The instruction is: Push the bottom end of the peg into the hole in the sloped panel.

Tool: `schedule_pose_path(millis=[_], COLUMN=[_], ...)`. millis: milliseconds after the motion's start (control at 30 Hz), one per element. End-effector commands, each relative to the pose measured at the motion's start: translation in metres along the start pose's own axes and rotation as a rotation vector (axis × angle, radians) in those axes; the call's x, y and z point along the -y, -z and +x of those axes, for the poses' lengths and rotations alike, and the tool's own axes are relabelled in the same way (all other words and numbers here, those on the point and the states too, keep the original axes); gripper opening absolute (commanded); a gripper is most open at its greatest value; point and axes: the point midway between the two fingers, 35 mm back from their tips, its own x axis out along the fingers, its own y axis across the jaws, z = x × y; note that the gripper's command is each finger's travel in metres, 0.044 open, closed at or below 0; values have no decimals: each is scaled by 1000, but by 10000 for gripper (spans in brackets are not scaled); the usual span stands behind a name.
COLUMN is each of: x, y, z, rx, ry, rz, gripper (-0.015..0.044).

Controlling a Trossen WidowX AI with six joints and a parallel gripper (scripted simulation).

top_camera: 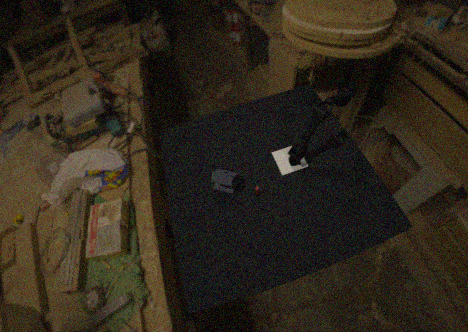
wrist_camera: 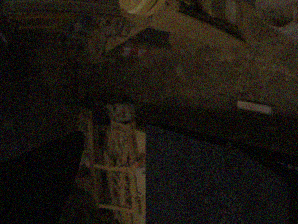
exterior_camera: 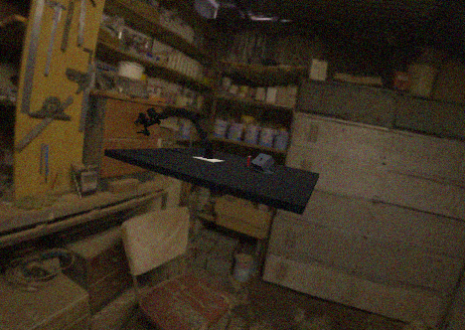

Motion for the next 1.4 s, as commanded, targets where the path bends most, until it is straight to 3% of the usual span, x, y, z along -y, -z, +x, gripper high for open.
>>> schedule_pose_path(millis=[0,900,1367], x=[0,-41,-60], y=[1,156,244], z=[0,65,68], rx=[-1,-246,-405], ry=[0,66,77], rz=[-2,-164,-218], gripper=[426,440,440])
